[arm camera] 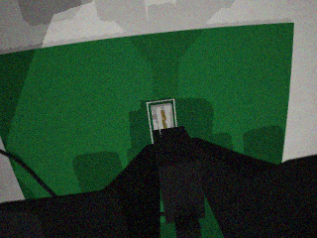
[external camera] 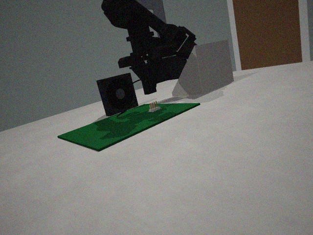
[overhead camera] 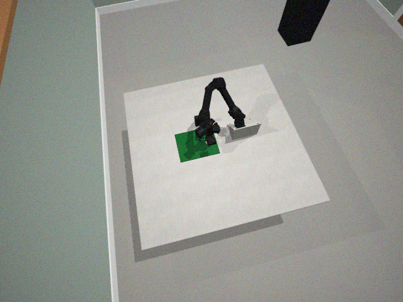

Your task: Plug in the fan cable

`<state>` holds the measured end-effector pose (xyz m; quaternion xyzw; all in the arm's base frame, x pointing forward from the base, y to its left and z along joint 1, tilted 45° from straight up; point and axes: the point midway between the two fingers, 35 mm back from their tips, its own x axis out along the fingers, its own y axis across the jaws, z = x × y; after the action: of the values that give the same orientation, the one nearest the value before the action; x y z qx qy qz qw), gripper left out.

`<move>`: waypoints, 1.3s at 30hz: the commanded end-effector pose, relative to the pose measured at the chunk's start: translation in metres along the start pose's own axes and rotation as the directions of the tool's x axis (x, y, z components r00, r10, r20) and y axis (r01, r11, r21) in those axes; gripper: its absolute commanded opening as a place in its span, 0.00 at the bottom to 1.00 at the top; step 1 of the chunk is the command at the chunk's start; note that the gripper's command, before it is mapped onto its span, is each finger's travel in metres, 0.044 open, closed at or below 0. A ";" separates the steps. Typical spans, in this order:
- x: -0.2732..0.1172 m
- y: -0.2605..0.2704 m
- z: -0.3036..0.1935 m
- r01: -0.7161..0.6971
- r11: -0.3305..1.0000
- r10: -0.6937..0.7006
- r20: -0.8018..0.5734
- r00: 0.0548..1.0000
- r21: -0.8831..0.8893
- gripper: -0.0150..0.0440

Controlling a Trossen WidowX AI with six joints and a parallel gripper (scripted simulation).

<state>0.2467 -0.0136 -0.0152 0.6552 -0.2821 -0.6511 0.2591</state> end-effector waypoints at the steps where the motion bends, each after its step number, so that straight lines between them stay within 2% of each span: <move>1: 0.003 0.000 0.002 0.000 1.000 0.000 0.003 1.000 0.004 0.25; 5: 0.023 0.000 0.003 -0.002 1.000 0.002 0.003 1.000 0.008 0.25; 39: 0.023 0.001 -0.001 -0.002 1.000 0.002 0.003 1.000 0.004 0.25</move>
<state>0.2474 -0.0299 -0.0315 0.6544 -0.2844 -0.6523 0.2556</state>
